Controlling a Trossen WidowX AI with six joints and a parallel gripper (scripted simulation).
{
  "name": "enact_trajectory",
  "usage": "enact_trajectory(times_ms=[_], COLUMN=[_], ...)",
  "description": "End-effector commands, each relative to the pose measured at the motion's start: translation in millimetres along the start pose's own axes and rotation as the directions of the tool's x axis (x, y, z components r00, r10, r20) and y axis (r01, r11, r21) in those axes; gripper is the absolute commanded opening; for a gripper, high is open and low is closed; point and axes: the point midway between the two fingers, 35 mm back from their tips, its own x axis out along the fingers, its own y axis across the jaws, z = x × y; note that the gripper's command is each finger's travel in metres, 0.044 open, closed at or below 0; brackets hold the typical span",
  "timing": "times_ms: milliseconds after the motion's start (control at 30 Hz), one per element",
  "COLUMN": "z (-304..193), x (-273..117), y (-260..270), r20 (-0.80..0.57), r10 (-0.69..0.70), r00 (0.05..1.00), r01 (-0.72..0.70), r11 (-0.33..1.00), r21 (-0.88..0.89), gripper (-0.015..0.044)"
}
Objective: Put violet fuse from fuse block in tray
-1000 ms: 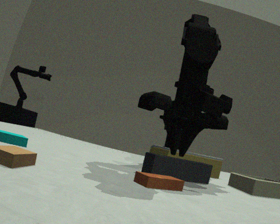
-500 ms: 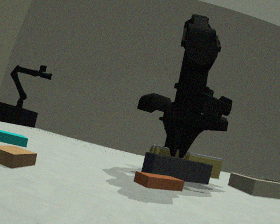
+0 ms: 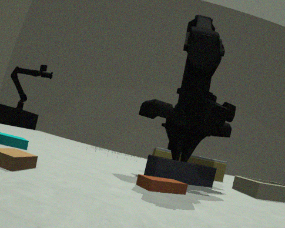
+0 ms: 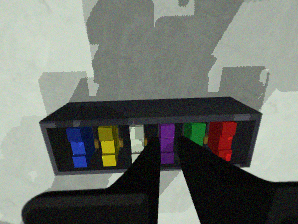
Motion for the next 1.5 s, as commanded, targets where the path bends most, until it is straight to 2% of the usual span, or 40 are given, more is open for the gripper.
enact_trajectory(times_ms=[0,233,1467], z=[0.1,0.1,0.9], x=[-0.1,-0.1,-16.4], y=[-0.1,-0.1,-0.3], r20=[0.0,0.0,0.002], r10=[0.0,0.0,0.002], r00=[1.0,1.0,1.0], r01=[0.0,0.0,-0.002], r11=[1.0,1.0,1.0], r21=[0.0,0.0,-0.002], gripper=[0.0047,0.0001,0.0])
